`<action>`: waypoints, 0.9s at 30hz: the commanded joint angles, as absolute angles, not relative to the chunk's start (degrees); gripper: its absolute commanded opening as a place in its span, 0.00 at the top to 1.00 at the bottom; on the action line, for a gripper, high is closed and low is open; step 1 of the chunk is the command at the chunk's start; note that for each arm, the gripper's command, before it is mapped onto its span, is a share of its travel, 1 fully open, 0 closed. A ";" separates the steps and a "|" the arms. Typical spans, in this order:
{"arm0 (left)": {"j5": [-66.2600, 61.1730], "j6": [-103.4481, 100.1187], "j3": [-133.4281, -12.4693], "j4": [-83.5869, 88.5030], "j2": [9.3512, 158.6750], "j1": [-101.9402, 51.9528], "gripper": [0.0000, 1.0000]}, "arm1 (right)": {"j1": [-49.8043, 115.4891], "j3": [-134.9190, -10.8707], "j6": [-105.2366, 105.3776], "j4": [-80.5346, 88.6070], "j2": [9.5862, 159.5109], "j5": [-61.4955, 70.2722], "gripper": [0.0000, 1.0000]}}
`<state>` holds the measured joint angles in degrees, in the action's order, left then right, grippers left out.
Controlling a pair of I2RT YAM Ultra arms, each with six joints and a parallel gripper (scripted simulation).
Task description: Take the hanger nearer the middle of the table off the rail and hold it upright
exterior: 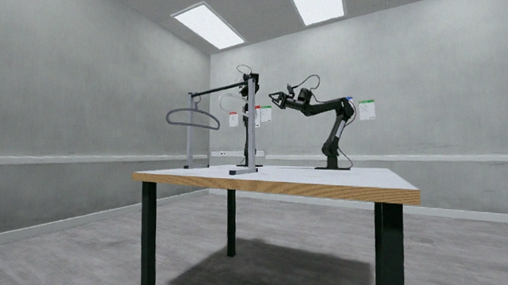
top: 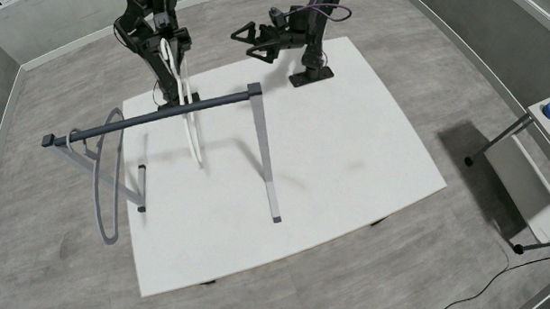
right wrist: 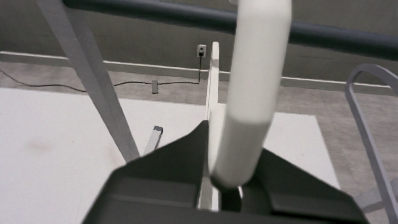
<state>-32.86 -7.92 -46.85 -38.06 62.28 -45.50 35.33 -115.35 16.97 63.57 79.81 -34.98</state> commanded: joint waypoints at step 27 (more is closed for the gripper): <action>-33.90 -8.92 -49.14 -39.22 62.38 -45.91 0.00 | 46.80 -117.14 27.44 70.62 79.35 -51.12 1.00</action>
